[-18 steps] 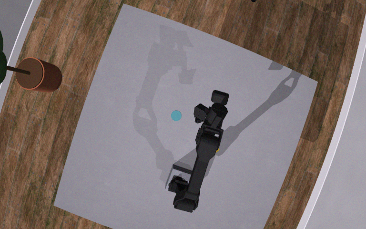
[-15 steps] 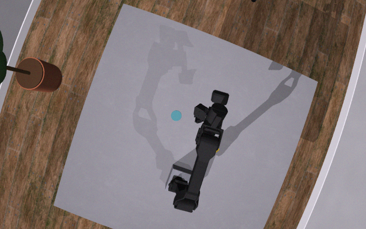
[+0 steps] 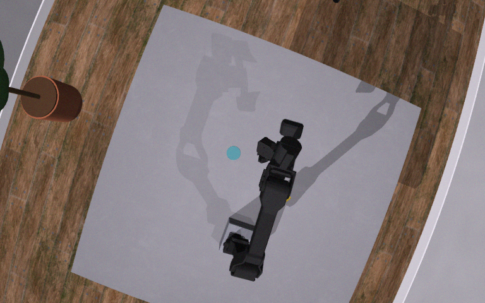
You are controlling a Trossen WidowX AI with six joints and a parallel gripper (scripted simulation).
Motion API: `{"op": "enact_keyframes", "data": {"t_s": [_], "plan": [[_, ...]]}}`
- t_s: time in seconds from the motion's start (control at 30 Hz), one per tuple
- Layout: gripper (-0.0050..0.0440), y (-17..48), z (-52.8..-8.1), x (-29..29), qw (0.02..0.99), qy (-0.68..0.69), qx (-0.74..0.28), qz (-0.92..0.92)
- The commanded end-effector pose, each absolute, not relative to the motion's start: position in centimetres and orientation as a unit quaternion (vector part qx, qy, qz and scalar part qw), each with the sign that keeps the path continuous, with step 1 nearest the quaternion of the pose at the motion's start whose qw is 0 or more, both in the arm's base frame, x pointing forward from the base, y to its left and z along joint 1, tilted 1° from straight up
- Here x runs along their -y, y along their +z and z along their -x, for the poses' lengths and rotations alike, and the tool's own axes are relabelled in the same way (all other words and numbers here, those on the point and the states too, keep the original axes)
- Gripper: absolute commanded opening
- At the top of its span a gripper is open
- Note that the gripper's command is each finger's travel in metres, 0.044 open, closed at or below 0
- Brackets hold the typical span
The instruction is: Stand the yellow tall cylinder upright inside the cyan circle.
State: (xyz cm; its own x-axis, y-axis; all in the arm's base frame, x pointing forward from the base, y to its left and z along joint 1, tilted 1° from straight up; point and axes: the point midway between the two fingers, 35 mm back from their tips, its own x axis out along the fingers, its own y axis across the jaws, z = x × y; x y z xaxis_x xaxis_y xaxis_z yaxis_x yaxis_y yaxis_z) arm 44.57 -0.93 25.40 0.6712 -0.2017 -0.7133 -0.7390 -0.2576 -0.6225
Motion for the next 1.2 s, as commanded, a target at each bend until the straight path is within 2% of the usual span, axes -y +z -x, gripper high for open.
{"op": "enact_keyframes", "data": {"t_s": [0.0,0.07,0.2,0.57,0.87,1.07,1.17], "plan": [[0.0352,25.9,-44.2,1.3,0.536,0.249,-0.316,0.743],[0.0314,24.8,-43.9,2.2,0.557,0.246,-0.336,0.718],[0.0314,20.9,-42.4,5.3,0.632,0.223,-0.415,0.615],[0.0314,14.2,-37.5,10.7,0.737,0.127,-0.551,0.37],[0.0314,9.0,-31.8,13.8,0.758,0.012,-0.636,0.142],[0.0314,7.1,-29.2,14.6,0.749,-0.048,-0.66,0.04],[0.0314,5.3,-26.5,15.1,0.726,-0.115,-0.675,-0.067]]}}
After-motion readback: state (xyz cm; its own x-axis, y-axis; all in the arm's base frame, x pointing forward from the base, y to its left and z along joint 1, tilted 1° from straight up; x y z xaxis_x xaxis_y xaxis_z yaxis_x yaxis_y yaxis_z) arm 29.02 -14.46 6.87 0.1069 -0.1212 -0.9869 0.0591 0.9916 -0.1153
